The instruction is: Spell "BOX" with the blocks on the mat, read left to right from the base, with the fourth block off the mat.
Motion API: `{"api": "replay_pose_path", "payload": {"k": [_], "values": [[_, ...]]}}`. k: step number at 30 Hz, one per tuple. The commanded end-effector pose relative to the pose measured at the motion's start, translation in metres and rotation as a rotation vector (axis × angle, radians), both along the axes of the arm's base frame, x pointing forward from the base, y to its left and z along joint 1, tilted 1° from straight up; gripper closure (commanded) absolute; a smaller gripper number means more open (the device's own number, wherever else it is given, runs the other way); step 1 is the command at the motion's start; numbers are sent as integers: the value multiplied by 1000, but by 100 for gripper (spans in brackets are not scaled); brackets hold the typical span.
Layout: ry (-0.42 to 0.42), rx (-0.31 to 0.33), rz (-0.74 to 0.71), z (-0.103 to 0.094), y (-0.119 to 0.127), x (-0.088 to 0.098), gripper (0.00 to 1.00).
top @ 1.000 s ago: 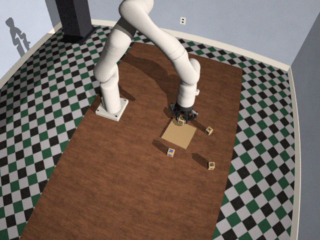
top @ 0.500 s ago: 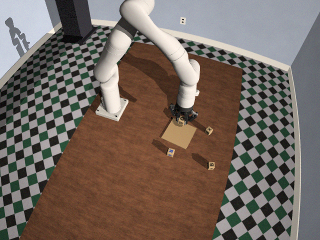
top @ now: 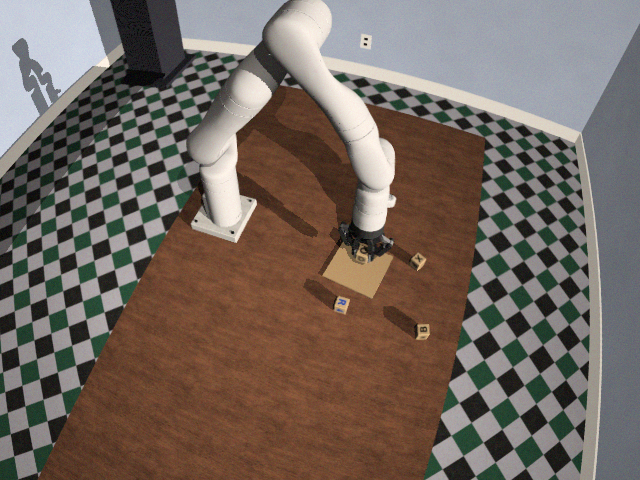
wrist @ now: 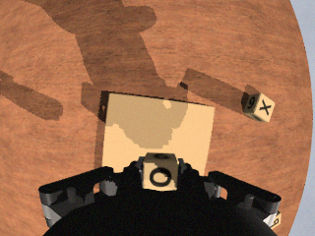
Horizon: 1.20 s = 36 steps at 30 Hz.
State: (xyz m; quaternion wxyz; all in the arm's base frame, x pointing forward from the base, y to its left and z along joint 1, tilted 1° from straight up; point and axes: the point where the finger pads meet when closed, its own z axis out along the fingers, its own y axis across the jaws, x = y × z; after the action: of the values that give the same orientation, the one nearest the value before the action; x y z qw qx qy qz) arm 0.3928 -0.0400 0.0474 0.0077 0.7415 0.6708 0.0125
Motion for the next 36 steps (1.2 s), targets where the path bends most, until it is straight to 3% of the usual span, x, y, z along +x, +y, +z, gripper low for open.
{"api": "replay_pose_path", "payload": {"k": [1, 11, 36], "values": [[22, 3, 5, -12, 3, -5, 74], [22, 3, 5, -40, 3, -5, 74], [22, 3, 5, -42, 3, -5, 74]]}}
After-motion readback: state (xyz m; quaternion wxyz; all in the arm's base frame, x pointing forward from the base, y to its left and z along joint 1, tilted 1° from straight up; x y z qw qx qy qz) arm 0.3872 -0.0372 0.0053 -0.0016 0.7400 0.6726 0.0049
